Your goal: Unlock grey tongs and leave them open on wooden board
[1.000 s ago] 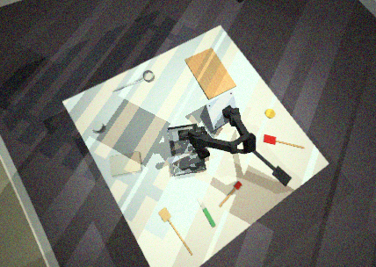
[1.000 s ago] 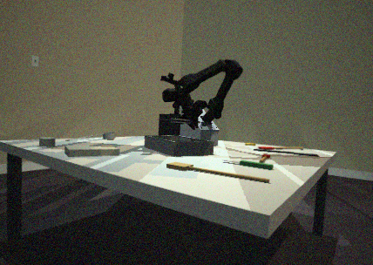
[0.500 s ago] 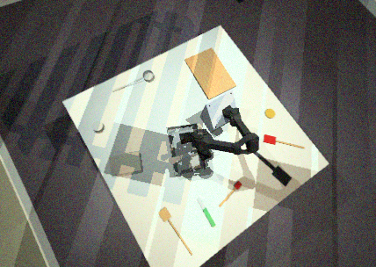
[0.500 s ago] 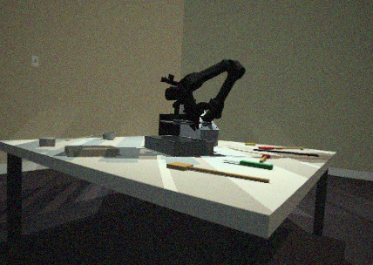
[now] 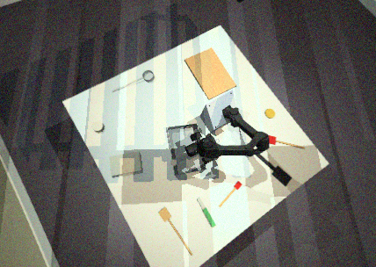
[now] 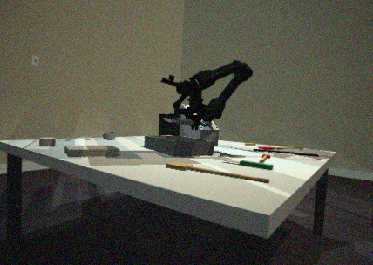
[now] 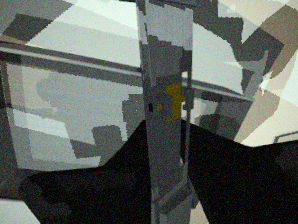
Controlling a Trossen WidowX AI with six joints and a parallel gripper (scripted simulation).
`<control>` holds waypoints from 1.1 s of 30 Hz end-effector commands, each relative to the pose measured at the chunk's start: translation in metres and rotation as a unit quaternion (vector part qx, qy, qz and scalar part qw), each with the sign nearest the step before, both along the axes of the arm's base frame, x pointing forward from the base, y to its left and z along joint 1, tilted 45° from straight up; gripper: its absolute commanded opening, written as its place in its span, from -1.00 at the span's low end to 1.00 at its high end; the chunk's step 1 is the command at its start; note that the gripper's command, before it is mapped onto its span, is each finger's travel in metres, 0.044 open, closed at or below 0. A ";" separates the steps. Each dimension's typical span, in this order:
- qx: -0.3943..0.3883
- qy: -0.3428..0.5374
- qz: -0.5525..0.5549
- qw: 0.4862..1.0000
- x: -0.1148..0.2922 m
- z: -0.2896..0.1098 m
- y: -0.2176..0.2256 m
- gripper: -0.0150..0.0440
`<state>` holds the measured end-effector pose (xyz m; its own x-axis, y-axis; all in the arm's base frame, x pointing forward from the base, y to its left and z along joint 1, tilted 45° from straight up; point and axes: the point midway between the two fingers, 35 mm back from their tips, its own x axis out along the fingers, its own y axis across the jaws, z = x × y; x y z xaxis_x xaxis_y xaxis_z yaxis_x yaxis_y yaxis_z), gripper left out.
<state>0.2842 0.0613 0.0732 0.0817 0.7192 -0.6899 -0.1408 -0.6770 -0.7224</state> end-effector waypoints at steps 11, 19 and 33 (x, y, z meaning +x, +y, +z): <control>-0.020 -0.014 0.007 1.000 0.007 -0.007 -0.016 -1.00; -0.044 -0.051 0.039 0.997 0.021 -0.030 -0.059 -1.00; -0.071 -0.111 0.105 0.986 0.024 -0.075 -0.139 -1.00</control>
<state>0.3084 -0.0601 0.0060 0.0977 0.6413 -0.7610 0.1271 -0.7665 -0.6296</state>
